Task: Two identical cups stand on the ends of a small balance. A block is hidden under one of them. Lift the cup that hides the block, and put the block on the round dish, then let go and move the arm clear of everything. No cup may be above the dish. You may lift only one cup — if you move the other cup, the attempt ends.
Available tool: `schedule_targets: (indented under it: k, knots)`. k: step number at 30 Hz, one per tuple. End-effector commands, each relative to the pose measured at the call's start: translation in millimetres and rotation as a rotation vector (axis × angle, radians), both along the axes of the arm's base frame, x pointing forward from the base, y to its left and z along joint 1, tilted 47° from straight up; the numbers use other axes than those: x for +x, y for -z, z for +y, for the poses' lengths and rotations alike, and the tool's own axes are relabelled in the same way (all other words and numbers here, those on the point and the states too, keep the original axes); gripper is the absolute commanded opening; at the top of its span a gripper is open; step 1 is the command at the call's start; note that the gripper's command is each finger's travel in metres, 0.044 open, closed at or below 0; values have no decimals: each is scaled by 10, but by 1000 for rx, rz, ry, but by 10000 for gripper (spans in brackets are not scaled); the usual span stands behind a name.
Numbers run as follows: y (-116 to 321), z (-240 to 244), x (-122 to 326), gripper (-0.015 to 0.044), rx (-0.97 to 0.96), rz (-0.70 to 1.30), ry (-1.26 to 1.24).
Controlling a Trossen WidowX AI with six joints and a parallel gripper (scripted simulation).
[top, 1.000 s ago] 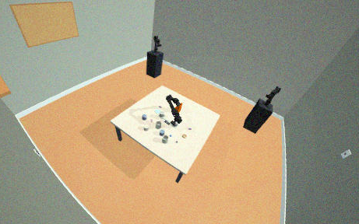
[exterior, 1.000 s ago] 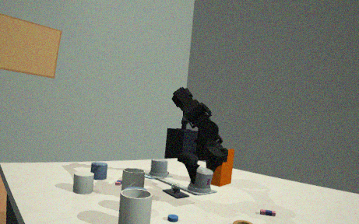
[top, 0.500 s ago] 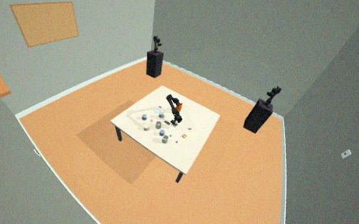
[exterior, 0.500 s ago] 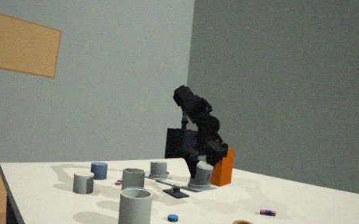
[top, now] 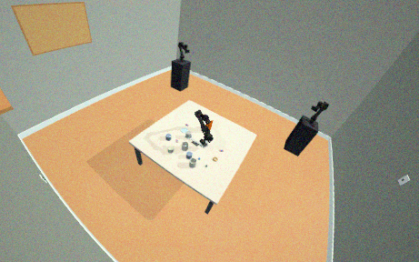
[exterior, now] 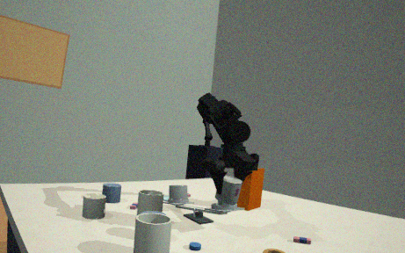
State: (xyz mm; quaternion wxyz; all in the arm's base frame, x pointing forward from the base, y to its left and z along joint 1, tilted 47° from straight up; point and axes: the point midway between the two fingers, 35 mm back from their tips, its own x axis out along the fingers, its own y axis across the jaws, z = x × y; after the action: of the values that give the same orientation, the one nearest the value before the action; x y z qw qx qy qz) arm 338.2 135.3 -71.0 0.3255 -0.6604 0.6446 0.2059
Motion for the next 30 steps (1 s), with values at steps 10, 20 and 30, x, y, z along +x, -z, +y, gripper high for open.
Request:
schedule_targets:
  k: [10,20,30]
  knots:
    - [-123,134,-15,0,8,-4,4]
    - [-217,220,-39,0,7,-4,4]
    - [-310,302,-67,0,6,-4,5]
